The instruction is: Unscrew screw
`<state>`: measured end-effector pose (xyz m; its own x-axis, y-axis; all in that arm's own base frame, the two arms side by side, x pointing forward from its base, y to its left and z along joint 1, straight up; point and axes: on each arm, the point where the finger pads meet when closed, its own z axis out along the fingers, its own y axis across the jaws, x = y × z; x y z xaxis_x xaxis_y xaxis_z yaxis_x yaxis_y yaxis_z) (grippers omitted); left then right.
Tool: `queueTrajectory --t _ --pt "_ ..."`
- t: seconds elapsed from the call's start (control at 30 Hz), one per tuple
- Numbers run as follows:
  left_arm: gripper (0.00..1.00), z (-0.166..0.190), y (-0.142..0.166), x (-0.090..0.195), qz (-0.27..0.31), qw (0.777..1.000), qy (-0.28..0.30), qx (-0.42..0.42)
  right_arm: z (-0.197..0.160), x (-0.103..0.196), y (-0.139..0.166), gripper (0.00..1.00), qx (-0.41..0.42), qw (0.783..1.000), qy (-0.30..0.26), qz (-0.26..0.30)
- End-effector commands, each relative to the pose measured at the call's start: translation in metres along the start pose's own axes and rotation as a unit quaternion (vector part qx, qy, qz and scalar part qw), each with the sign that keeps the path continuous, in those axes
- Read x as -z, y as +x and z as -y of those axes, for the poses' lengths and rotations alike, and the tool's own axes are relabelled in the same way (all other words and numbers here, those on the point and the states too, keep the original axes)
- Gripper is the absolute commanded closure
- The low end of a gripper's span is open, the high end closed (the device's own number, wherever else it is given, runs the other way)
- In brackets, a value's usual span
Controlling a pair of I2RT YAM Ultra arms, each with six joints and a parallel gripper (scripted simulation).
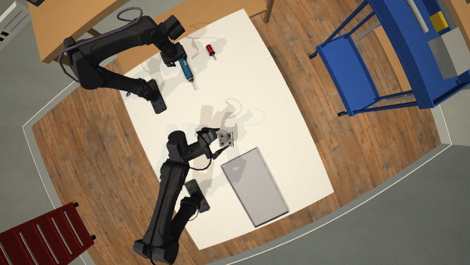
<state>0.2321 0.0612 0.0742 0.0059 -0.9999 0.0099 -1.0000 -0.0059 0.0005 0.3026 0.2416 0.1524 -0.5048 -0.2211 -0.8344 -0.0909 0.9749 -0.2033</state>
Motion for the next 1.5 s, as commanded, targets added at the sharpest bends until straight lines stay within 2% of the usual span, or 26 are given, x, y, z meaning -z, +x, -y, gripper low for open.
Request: queueTrajectory --t 0.0,0.23,0.63,0.8,0.83,1.37,1.4,1.47 --pt "0.35 0.000 0.000 0.003 0.001 1.000 0.001 0.000 0.003 0.019 -0.015 0.14 -0.052 0.997 0.003 0.061" --pt "0.35 0.000 0.000 0.003 0.001 1.000 0.001 0.000 0.003 0.026 -0.013 0.14 -0.061 0.995 0.002 0.075" --pt "0.35 0.000 0.000 0.003 0.001 1.000 0.001 0.000 0.016 0.063 0.020 0.14 -0.121 0.982 -0.011 0.147" --pt "0.35 0.000 0.000 0.003 0.001 1.000 0.001 0.000 0.016 0.063 0.020 0.14 -0.118 0.982 -0.011 0.147" --pt "0.35 0.000 0.000 0.003 0.001 1.000 0.001 0.000 0.012 0.068 0.004 0.14 -0.135 0.979 -0.016 0.154" --pt "0.35 0.000 0.000 0.003 0.001 1.000 0.001 0.000 0.013 0.072 -0.002 0.14 -0.152 0.975 -0.015 0.164" --pt "0.35 0.000 0.000 0.003 0.001 1.000 0.001 0.000 0.016 0.066 0.015 0.14 -0.133 0.979 -0.008 0.157" --pt "0.35 0.000 0.000 0.003 0.001 1.000 0.001 0.000 0.012 0.058 0.026 0.14 -0.117 0.981 -0.002 0.151"
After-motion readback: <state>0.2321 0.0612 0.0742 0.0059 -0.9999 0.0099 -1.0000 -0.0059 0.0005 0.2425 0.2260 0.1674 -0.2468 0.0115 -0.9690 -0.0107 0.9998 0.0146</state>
